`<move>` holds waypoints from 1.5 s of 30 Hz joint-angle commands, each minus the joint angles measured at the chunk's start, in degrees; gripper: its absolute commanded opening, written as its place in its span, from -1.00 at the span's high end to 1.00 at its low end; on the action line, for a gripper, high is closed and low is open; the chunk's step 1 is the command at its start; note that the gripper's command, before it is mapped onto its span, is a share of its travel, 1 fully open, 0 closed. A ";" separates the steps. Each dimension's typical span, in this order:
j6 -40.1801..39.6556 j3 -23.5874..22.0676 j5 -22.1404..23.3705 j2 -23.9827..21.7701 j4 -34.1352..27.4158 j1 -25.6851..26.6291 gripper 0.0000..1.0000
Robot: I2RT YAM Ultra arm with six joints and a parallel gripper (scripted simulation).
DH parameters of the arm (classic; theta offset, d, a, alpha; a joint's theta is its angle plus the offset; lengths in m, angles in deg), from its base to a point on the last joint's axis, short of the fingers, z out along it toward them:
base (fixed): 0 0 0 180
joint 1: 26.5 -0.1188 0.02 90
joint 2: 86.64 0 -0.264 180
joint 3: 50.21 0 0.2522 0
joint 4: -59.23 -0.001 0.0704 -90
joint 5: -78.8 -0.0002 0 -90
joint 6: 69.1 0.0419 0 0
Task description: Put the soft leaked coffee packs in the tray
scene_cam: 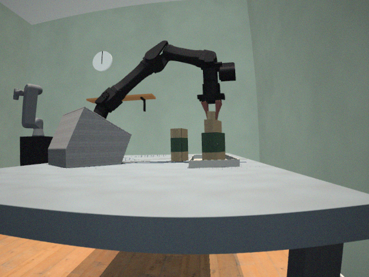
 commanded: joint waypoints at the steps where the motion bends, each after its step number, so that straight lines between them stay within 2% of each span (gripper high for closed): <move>1: 0.64 -1.50 0.20 0.77 1.37 -0.18 0.50; 5: 0.86 -2.11 0.08 0.90 2.20 -0.25 0.50; 6: 0.98 -0.48 0.04 0.72 2.74 0.04 0.50; 7: 1.10 -2.60 -0.03 0.05 3.12 -0.47 0.50; 12: 1.75 -4.45 0.02 1.69 5.63 -1.51 0.50; 20: 2.45 -4.46 0.11 1.03 8.20 -1.98 0.50; 45: 2.45 -5.47 0.06 1.63 7.44 -1.29 0.50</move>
